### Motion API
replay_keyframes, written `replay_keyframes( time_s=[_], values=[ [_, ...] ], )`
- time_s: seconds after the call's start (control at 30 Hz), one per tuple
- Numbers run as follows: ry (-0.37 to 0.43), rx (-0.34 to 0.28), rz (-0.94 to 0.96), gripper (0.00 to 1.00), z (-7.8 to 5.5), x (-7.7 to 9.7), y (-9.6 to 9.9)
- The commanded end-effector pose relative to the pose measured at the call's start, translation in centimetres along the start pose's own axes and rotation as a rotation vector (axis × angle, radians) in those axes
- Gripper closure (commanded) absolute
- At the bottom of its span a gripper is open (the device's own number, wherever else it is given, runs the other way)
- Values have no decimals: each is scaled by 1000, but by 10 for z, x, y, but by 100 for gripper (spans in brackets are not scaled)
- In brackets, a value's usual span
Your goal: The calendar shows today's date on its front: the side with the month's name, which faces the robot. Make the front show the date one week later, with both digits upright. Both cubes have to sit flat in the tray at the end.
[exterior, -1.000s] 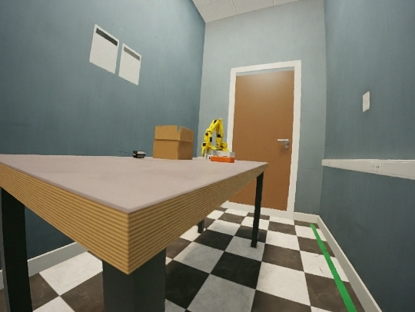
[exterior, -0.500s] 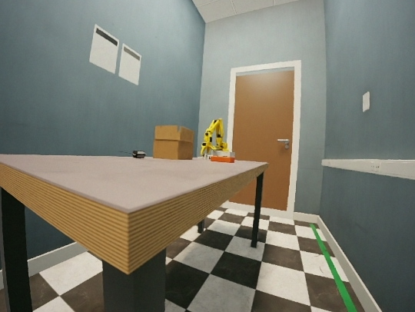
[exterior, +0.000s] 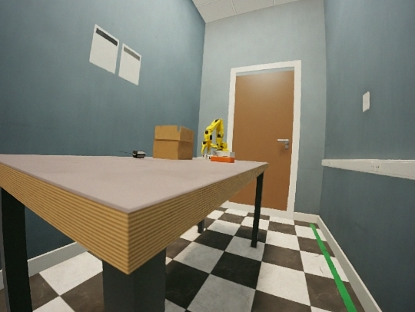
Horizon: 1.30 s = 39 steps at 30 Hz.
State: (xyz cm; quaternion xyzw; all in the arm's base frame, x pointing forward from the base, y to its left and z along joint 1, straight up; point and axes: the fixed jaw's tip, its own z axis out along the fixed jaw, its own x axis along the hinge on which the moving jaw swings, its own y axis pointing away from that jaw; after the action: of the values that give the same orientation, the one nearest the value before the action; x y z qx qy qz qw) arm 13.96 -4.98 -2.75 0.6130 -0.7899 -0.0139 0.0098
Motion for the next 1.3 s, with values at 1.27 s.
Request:
replay_keyframes(
  time_s=[1.27],
  values=[
    [1,26,11,64,-42,0,-1]
  ],
)
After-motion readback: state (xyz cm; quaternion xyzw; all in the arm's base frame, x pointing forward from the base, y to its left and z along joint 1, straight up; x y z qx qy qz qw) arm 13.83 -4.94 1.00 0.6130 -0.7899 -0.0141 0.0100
